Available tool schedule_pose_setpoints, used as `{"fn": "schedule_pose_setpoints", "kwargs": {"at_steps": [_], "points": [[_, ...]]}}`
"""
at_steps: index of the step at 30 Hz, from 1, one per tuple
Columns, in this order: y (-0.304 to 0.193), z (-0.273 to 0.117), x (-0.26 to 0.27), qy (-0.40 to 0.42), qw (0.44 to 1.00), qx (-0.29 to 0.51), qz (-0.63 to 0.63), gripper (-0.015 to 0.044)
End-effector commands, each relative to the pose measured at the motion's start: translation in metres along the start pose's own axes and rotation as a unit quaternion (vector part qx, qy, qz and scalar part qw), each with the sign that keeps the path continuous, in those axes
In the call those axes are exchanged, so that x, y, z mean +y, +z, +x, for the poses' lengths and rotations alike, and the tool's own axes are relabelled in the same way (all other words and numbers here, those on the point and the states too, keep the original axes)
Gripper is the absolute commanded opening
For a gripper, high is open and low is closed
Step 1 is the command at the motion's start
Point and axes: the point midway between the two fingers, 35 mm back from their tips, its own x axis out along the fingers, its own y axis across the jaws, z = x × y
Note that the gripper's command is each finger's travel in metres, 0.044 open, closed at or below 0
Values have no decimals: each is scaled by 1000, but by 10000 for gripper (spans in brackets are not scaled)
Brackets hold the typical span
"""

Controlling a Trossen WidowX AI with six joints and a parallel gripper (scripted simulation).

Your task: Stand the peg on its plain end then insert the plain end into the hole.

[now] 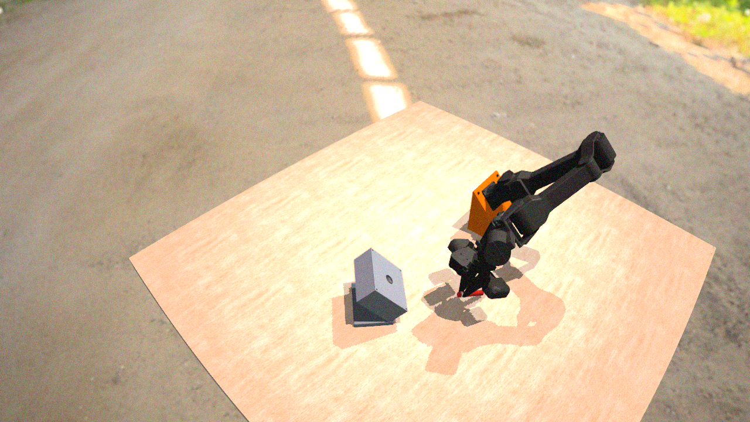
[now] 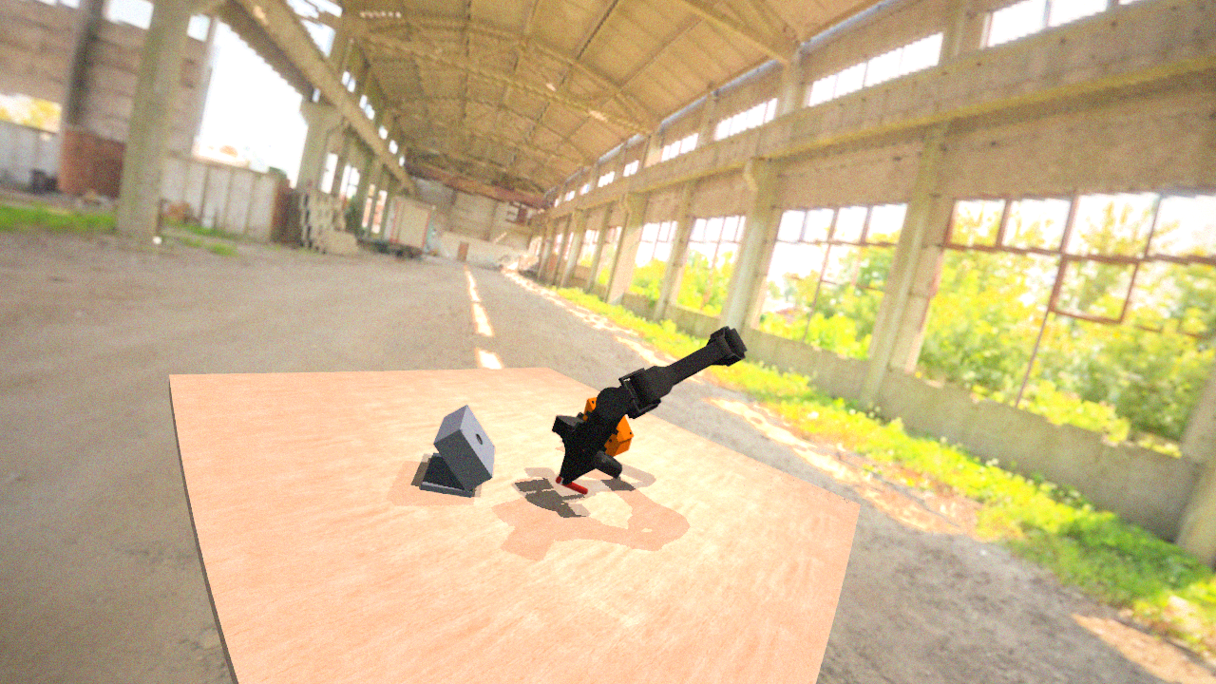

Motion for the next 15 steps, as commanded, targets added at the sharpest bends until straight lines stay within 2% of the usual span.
{"fn": "schedule_pose_setpoints", "kwargs": {"at_steps": [1, 15], "points": [[-3, -1, -3, -3, 1000, -14, 4, 50], [-8, -9, -3, -3, 997, -75, 4, 50]]}}
